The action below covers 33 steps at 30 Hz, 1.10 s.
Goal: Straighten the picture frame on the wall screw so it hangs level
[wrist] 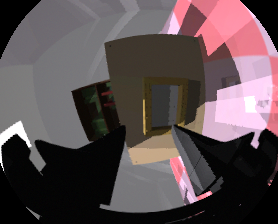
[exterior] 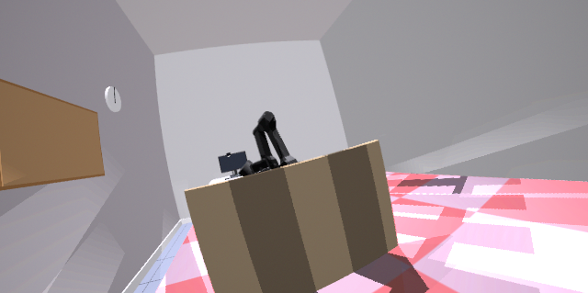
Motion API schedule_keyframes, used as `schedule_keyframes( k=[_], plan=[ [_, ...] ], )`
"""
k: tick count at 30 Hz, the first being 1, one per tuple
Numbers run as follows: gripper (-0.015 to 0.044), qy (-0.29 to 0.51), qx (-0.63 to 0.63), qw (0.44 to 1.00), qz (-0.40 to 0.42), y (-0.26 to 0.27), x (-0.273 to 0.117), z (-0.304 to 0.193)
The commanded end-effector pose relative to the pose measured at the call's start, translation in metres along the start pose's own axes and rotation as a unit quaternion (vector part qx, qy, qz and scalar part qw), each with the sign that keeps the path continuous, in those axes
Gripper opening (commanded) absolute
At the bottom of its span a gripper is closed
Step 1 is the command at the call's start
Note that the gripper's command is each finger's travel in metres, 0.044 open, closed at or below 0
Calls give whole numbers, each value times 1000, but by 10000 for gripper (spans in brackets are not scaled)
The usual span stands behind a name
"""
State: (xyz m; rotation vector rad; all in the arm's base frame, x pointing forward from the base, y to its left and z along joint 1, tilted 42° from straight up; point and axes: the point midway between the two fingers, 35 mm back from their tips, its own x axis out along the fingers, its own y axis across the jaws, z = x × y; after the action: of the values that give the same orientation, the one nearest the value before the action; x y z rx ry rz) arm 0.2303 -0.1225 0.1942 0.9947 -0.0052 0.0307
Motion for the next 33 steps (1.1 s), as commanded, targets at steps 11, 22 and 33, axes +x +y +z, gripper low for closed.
schedule_keyframes(
  k=[11,22,33],
  plan=[
    [260,5,-20,1000,5,-13,30,-13],
    [260,4,-20,1000,5,-13,46,-9],
    [260,3,-20,1000,7,-11,110,-13]
  ],
)
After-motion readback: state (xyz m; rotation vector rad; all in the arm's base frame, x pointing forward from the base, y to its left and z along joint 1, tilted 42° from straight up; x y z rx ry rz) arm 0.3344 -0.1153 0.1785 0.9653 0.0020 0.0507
